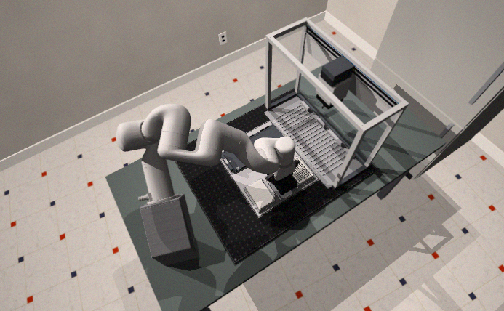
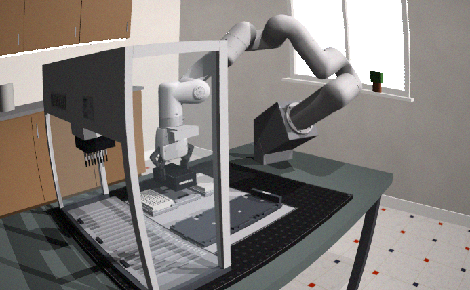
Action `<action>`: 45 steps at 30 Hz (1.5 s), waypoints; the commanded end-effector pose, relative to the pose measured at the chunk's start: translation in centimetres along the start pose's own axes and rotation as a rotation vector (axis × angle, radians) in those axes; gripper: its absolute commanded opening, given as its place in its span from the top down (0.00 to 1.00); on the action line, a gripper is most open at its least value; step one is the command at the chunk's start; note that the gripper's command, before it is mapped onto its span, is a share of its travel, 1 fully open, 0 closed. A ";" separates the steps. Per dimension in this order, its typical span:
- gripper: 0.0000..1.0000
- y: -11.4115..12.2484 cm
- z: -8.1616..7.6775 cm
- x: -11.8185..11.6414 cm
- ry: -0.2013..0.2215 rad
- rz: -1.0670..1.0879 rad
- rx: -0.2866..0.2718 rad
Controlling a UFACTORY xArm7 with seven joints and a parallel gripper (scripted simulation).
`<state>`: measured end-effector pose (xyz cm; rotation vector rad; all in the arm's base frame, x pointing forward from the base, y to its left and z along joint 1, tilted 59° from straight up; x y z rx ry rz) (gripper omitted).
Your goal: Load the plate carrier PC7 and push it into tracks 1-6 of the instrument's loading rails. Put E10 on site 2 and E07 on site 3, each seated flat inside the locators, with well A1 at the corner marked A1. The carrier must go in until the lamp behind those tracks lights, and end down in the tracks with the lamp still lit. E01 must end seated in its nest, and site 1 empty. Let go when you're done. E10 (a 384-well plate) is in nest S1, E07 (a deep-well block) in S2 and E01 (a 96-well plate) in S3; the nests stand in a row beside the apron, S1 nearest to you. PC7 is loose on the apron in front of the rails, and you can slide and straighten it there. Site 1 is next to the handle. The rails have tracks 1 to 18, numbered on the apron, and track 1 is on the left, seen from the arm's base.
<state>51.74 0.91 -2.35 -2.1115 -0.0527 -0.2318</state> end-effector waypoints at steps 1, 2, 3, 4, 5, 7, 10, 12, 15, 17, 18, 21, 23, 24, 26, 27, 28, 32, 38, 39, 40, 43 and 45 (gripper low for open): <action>1.00 0.1 -0.9 0.1 0.003 0.000 -0.002; 1.00 0.1 -1.0 0.1 0.003 0.000 -0.002; 1.00 0.1 -1.2 0.1 0.003 0.000 -0.002; 1.00 0.1 -1.4 0.1 0.003 0.000 -0.002; 1.00 0.1 -1.5 0.1 0.003 0.000 -0.002; 1.00 0.1 -1.9 0.1 0.003 0.000 -0.002; 1.00 0.1 -2.4 0.1 0.003 0.000 -0.002; 1.00 0.1 -2.7 0.1 0.003 0.000 -0.002; 1.00 0.1 -2.9 0.1 0.003 0.000 -0.002; 1.00 0.1 -3.2 0.1 0.003 0.000 -0.002; 1.00 0.1 -3.4 0.1 0.003 0.000 -0.002; 1.00 0.1 -3.9 0.1 0.003 0.000 -0.002; 1.00 0.1 -4.2 0.1 0.003 0.000 -0.002; 1.00 0.1 -4.4 0.1 0.003 0.000 -0.002; 1.00 0.1 -4.7 0.1 0.003 0.000 -0.002; 1.00 0.1 -4.9 0.1 0.003 0.000 -0.002; 1.00 0.1 -5.0 0.1 0.003 0.000 -0.002; 1.00 0.1 -5.4 0.1 0.003 0.000 -0.002; 1.00 0.1 -6.4 0.1 0.003 0.000 -0.002; 1.00 0.1 -6.5 0.1 0.003 0.000 -0.002; 1.00 0.1 -6.7 0.1 0.003 0.000 -0.002; 1.00 0.1 -7.2 0.1 0.003 0.000 -0.002; 1.00 0.1 -7.5 0.1 0.003 0.000 -0.002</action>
Point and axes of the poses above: the point where the finger pads meet when closed, its own z axis out along the fingers, its own x axis across the jaws, y = z × x, the point moved 2 cm from there along -z, back along the fingers, and after that the axes turned 4 degrees about z, right-handed, at the moved point
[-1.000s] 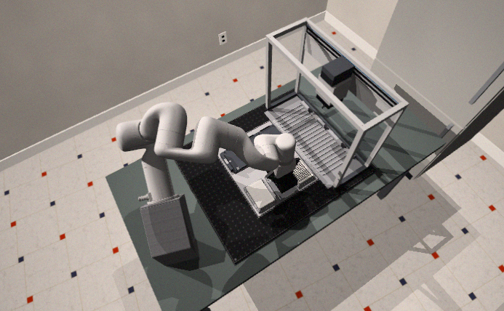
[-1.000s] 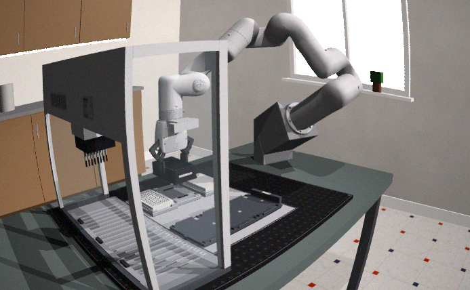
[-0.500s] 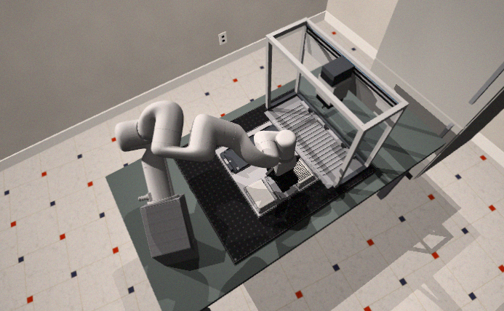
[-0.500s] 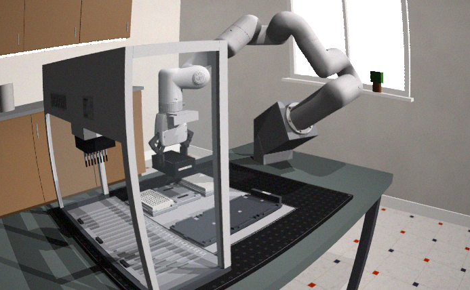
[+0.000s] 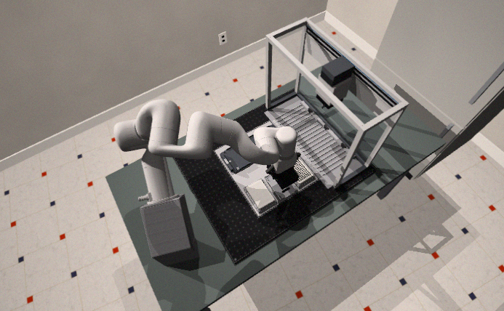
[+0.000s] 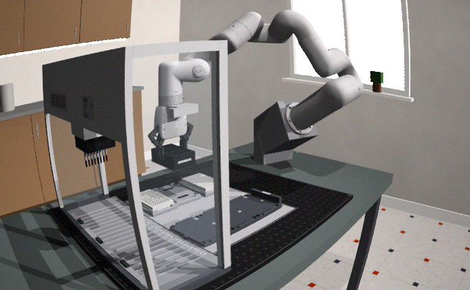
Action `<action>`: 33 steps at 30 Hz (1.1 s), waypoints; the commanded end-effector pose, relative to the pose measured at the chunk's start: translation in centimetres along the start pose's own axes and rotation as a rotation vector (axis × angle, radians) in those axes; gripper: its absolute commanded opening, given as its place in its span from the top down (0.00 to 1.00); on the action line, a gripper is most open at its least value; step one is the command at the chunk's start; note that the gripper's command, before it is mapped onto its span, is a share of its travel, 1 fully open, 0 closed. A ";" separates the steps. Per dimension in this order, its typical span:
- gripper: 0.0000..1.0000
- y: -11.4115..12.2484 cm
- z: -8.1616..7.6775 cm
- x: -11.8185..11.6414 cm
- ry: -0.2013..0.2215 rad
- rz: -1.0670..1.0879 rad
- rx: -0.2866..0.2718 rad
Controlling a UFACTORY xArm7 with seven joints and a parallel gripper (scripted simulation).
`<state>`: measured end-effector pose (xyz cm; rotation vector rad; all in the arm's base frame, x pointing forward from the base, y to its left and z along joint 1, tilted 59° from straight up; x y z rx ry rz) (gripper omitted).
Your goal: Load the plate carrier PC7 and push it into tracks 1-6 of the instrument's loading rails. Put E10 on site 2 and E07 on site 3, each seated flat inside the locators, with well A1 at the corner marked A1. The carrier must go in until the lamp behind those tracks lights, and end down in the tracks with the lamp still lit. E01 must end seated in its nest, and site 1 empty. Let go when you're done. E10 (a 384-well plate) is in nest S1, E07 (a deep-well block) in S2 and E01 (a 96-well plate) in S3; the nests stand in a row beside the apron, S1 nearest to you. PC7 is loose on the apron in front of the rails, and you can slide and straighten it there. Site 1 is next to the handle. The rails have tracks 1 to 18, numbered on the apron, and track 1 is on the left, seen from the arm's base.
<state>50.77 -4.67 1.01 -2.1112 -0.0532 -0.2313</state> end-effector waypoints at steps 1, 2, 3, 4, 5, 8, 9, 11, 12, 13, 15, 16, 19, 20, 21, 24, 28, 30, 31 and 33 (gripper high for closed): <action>1.00 0.1 -1.1 0.1 0.004 0.000 -0.002; 1.00 0.1 -1.3 0.1 0.004 0.000 -0.002; 1.00 0.1 -1.3 0.1 0.004 0.000 -0.002; 1.00 0.1 -1.3 0.1 0.004 0.000 -0.002; 1.00 0.1 -1.5 0.1 0.004 0.000 -0.002; 1.00 0.1 -2.0 0.1 0.004 0.000 -0.002; 1.00 0.1 -2.1 0.1 0.004 0.000 -0.002; 1.00 0.1 -2.5 0.1 0.004 0.000 -0.002; 1.00 0.1 -2.6 0.1 0.004 0.000 -0.002; 1.00 0.1 -2.8 0.1 0.004 0.000 -0.002; 1.00 0.1 -2.9 0.1 0.004 0.000 -0.002; 1.00 0.1 -2.9 0.1 0.004 0.000 -0.002; 1.00 0.1 -2.9 0.1 0.004 0.000 -0.002; 1.00 0.1 -2.9 0.1 0.004 0.000 -0.002; 1.00 0.1 -2.9 0.1 0.004 0.000 -0.002; 1.00 0.1 -2.9 0.1 0.004 0.000 -0.002; 1.00 -0.9 -2.9 0.4 0.004 0.067 -0.002; 1.00 -1.8 -2.9 0.8 0.004 0.134 -0.002; 1.00 -2.3 -2.9 0.9 0.004 0.167 -0.002; 1.00 -3.2 -2.9 1.2 0.004 0.234 -0.002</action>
Point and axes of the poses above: the point where the finger pads meet when closed, its own z axis out along the fingers, its own x axis across the jaws, y = z × x, the point moved 2 cm from there along -z, back along the fingers, and after that the axes turned 4 degrees about z, right-handed, at the moved point
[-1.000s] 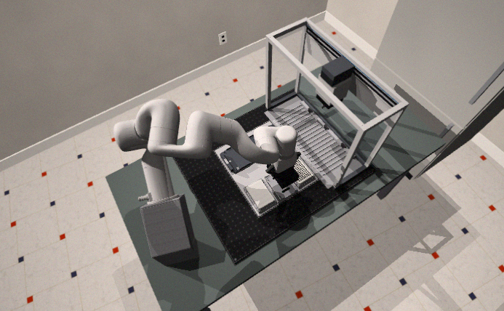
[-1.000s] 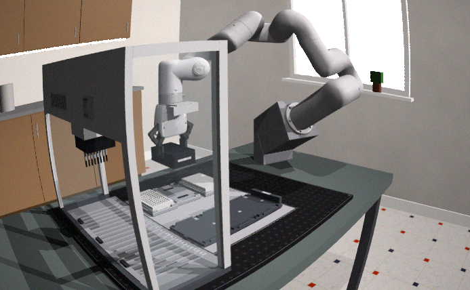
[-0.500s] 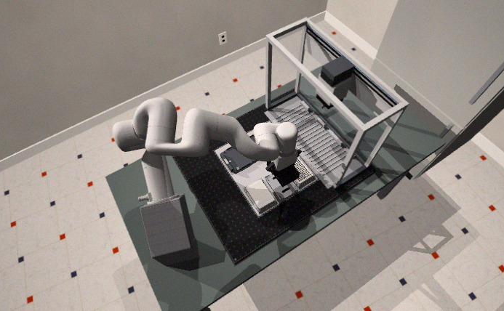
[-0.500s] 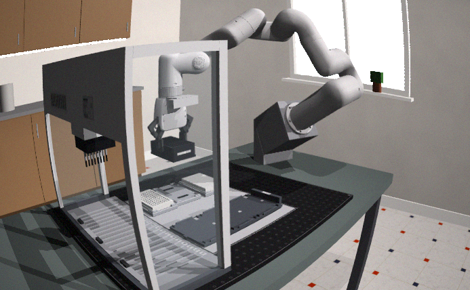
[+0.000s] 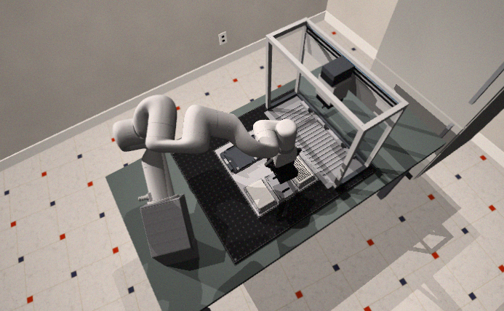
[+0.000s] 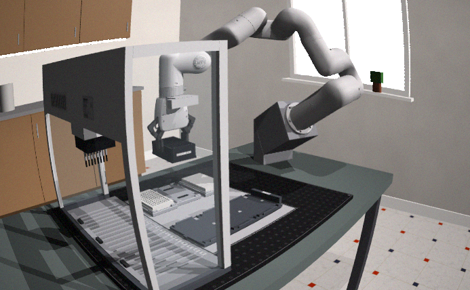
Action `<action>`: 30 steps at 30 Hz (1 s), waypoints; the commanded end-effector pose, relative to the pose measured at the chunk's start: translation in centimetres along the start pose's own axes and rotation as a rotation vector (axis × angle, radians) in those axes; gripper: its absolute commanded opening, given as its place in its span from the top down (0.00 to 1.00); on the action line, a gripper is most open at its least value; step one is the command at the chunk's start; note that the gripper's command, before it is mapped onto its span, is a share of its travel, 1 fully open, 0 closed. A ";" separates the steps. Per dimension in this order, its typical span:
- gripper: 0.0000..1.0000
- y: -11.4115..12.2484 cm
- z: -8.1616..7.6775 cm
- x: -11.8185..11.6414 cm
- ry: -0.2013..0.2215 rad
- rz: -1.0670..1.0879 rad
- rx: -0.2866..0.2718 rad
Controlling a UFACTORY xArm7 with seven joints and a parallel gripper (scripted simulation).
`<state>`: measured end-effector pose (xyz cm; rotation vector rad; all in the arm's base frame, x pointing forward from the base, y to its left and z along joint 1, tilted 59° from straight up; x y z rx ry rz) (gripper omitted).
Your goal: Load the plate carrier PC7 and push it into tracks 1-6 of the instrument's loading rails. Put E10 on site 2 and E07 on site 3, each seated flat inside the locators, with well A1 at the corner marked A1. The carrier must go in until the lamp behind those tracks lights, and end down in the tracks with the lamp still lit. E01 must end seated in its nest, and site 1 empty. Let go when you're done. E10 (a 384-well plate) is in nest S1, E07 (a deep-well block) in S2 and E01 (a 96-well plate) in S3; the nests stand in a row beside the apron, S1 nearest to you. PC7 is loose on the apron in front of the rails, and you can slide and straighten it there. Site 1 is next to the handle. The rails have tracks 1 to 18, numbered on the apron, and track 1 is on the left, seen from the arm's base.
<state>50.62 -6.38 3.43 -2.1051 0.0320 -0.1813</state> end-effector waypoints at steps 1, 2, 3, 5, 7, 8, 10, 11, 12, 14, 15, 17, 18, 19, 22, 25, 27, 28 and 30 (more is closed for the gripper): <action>1.00 -2.6 -0.2 0.8 0.005 0.185 -0.005; 1.00 -3.1 -0.2 0.9 0.005 0.219 -0.005; 1.00 -3.6 -0.2 1.1 0.006 0.252 -0.004; 1.00 -3.6 -0.2 1.1 0.006 0.252 -0.004; 1.00 -4.6 -0.2 1.3 0.006 0.319 -0.004; 1.00 -5.1 -0.2 1.4 0.006 0.352 -0.004; 1.00 -6.0 -0.2 1.7 0.006 0.419 -0.004; 1.00 -6.5 -0.2 1.8 0.006 0.452 -0.004; 1.00 -7.0 -0.2 1.9 0.006 0.485 -0.004; 1.00 -8.0 -0.1 2.2 0.006 0.552 -0.003; 1.00 -8.4 -0.1 2.3 0.006 0.585 -0.003; 1.00 -9.4 -0.1 2.5 0.006 0.652 -0.003; 1.00 -9.9 -0.1 2.7 0.006 0.685 -0.003; 1.00 -10.4 -0.1 2.8 0.007 0.719 -0.003; 1.00 -10.9 -0.1 2.9 0.007 0.752 -0.003; 1.00 -12.3 -0.1 3.3 0.007 0.852 -0.002; 1.00 -13.3 -0.1 3.5 0.007 0.919 -0.002; 1.00 -13.8 -0.1 3.7 0.007 0.952 -0.002; 1.00 -14.7 -0.1 3.9 0.007 1.019 -0.002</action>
Point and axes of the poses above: the point where the finger pads meet when closed, its own z axis out along the fingers, its own x axis across the jaws, y = z × x, the point moved 2 cm from there along -z, back along the fingers, and after that the axes turned 4 degrees about z, right-handed, at the moved point
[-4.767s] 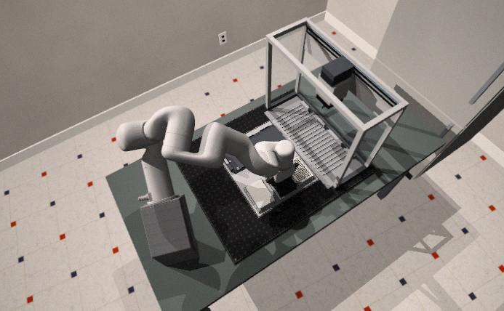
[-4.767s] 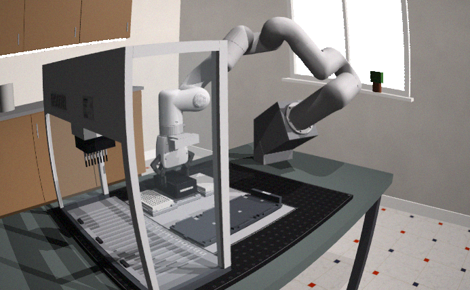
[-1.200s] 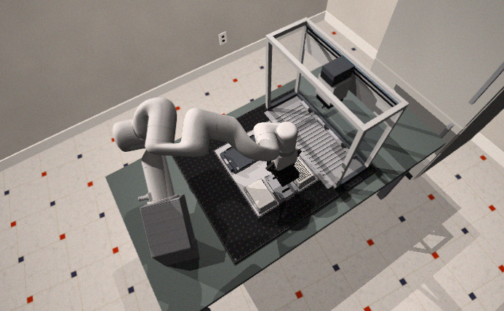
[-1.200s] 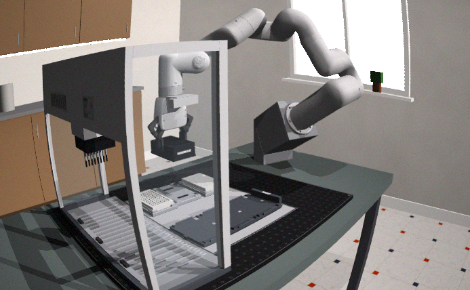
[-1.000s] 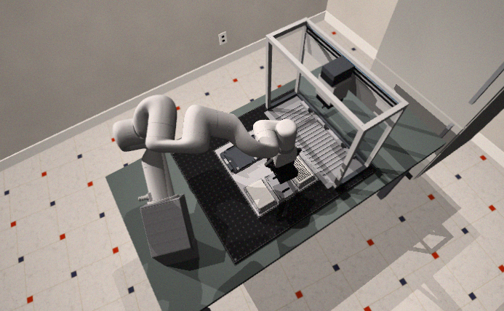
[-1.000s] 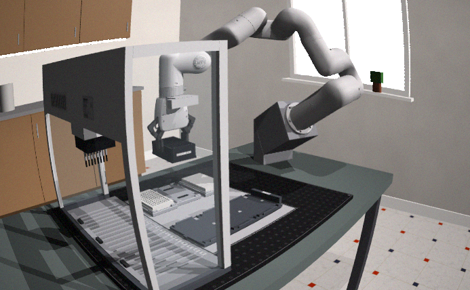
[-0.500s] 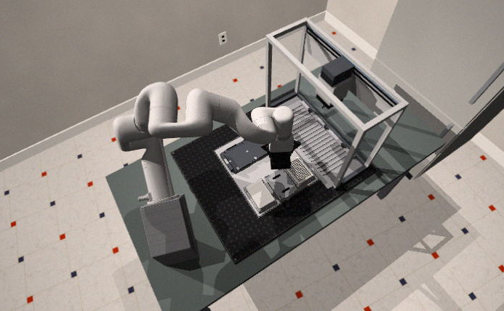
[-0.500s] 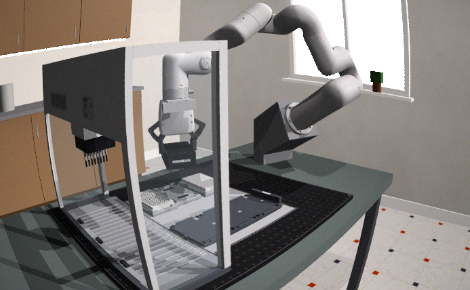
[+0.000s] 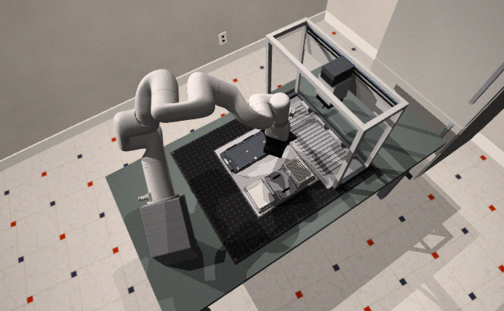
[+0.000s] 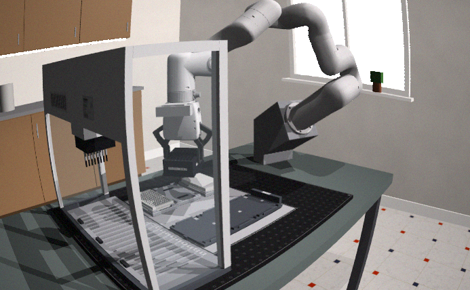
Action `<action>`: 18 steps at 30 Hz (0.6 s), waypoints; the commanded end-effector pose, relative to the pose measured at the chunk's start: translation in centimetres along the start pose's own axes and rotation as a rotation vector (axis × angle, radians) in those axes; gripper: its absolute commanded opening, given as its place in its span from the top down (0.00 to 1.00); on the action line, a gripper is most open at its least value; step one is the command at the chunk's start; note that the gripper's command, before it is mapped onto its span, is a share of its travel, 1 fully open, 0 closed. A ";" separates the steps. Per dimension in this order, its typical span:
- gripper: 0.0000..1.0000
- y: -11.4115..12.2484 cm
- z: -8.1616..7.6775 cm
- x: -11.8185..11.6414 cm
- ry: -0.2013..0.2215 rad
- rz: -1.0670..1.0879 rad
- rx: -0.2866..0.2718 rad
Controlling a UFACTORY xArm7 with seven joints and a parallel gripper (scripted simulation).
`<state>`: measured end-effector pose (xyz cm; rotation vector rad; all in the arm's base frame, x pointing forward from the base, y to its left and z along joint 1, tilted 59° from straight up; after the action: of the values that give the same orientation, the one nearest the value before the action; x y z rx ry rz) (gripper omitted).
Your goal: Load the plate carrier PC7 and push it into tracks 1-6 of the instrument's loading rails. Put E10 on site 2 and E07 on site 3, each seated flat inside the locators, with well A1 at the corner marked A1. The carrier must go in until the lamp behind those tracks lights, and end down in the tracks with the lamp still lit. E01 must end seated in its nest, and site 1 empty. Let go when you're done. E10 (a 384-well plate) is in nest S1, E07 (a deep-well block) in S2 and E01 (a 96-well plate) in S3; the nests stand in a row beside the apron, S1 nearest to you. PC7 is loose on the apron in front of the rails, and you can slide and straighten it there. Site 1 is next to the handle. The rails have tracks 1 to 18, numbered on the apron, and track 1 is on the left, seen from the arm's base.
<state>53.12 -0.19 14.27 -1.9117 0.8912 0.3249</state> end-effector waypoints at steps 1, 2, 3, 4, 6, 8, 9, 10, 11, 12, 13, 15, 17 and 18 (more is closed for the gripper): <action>1.00 -2.6 -0.2 -1.6 0.012 0.211 -0.004; 1.00 -3.0 -0.2 -1.8 0.012 0.244 -0.004; 1.00 -3.4 -0.2 -2.1 0.012 0.277 -0.004; 1.00 -3.8 -0.2 -2.4 0.012 0.311 -0.004; 1.00 -4.7 -0.2 -2.9 0.012 0.377 -0.003; 1.00 -5.1 -0.2 -3.2 0.012 0.411 -0.003; 1.00 -5.1 -0.2 -3.2 0.012 0.411 -0.003; 1.00 -5.5 -0.2 -3.5 0.012 0.444 -0.003; 1.00 -5.9 -0.2 -3.8 0.012 0.477 -0.003; 1.00 -6.3 -0.1 -4.1 0.012 0.511 -0.002; 1.00 -6.7 -0.1 -4.3 0.012 0.544 -0.002; 1.00 -7.6 -0.1 -4.9 0.012 0.605 -0.002; 1.00 -8.4 -0.1 -5.4 0.012 0.605 -0.002; 1.00 -8.8 -0.1 -5.7 0.012 0.605 -0.002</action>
<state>54.68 3.66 21.14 -1.6521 1.3881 0.6273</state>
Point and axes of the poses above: the point where the finger pads meet when closed, its own z axis out along the fingers, its own x axis across the jaws, y = z × x, the point moved 2 cm from there along -z, back along the fingers, and after that the axes turned 4 degrees about z, right-handed, at the moved point
